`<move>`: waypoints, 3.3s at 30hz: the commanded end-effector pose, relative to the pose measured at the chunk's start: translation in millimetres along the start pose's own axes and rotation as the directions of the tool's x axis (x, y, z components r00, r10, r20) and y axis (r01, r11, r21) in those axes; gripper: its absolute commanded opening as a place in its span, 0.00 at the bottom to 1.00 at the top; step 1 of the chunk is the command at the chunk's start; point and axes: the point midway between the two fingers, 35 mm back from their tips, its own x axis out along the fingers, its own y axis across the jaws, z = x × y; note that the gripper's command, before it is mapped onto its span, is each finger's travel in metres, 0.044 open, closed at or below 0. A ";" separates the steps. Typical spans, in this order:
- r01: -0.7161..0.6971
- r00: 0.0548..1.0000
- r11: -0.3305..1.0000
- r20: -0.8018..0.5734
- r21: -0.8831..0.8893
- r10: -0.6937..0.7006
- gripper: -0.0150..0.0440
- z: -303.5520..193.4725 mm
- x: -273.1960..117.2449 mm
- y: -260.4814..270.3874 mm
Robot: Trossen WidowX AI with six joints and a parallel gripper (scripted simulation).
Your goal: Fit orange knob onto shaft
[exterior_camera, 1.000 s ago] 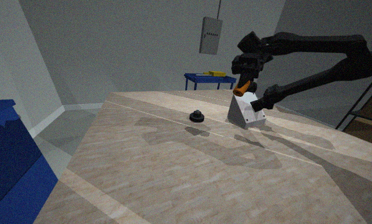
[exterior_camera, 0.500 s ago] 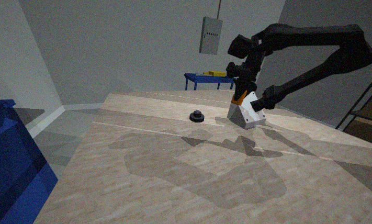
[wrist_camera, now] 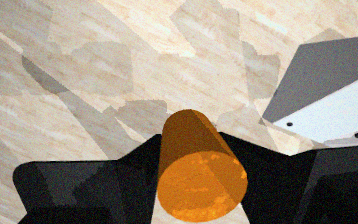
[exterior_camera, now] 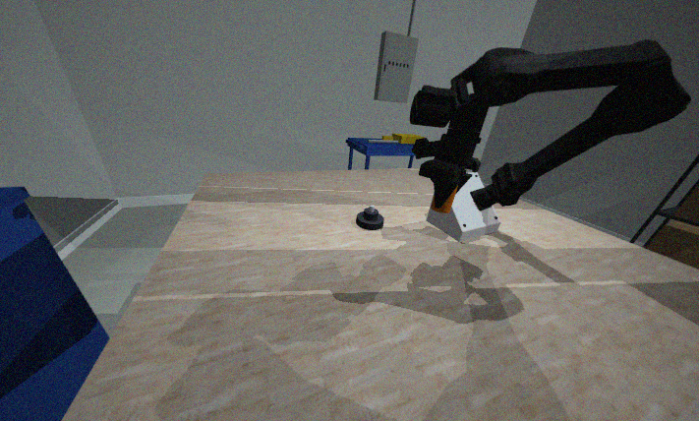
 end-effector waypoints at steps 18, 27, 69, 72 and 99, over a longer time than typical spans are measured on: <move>0.034 0.999 0.999 0.013 0.000 -0.034 0.25 10.6 89.1 7.2; 0.032 0.999 0.999 0.005 -0.005 -0.032 0.25 11.2 130.4 7.4; 0.034 0.999 0.999 0.009 -0.006 -0.034 0.93 12.4 62.0 9.8; 0.033 0.999 0.999 0.007 -0.005 -0.033 1.00 11.4 51.3 9.1; 0.033 0.999 0.999 0.008 -0.005 -0.033 1.00 13.0 88.3 9.3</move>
